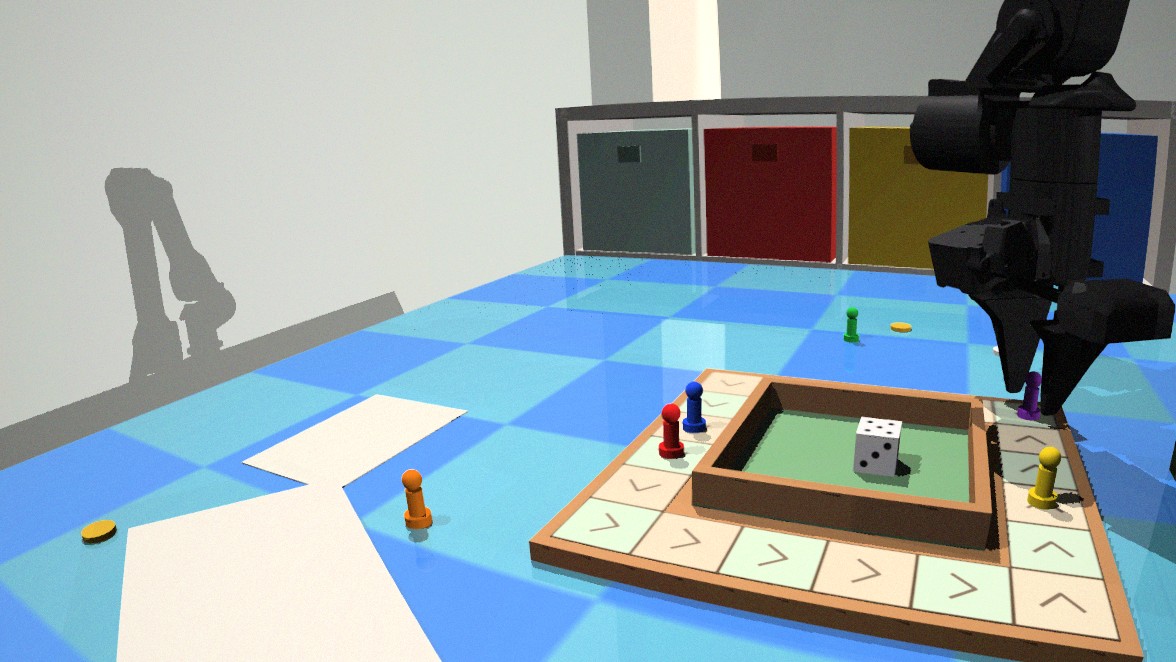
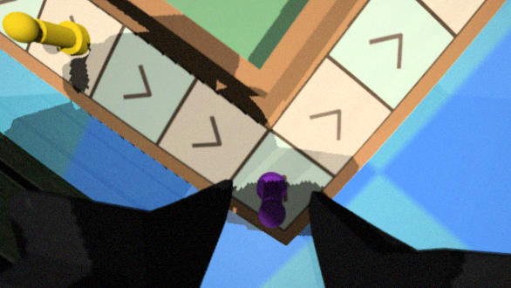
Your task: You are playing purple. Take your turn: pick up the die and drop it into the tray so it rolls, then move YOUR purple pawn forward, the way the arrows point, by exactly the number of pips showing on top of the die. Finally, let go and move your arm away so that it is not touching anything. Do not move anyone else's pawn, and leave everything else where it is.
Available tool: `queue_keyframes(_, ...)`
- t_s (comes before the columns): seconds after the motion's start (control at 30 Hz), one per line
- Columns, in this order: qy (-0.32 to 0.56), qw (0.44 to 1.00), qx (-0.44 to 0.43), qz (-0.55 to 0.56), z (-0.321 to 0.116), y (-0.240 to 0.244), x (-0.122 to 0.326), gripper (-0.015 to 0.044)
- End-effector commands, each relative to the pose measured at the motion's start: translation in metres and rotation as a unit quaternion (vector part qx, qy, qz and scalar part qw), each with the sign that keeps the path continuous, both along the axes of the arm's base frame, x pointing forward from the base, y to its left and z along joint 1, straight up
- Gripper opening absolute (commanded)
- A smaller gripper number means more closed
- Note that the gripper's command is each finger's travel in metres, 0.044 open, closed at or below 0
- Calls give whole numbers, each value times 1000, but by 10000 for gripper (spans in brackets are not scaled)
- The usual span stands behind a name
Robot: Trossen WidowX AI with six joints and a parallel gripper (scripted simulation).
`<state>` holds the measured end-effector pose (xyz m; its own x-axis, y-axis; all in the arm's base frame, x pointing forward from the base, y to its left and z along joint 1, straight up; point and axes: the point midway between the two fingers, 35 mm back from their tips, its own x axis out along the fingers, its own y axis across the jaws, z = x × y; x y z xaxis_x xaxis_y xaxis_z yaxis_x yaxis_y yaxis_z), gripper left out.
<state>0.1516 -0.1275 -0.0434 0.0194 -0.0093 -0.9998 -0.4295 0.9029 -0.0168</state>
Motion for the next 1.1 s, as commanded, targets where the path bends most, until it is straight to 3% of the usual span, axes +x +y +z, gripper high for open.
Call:
queue_keyframes(0.0, 0, 1000, -1, 2, -2, 0, 0, 174)
queue_keyframes(0.13, 0, 1000, -1, 2, -2, 0, 0, 69)
queue_keyframes(0.47, 0, 1000, -1, 2, -2, 0, 0, 0)
queue_keyframes(1.07, -1, 1000, -1, 2, 97, 0, 3, 0)
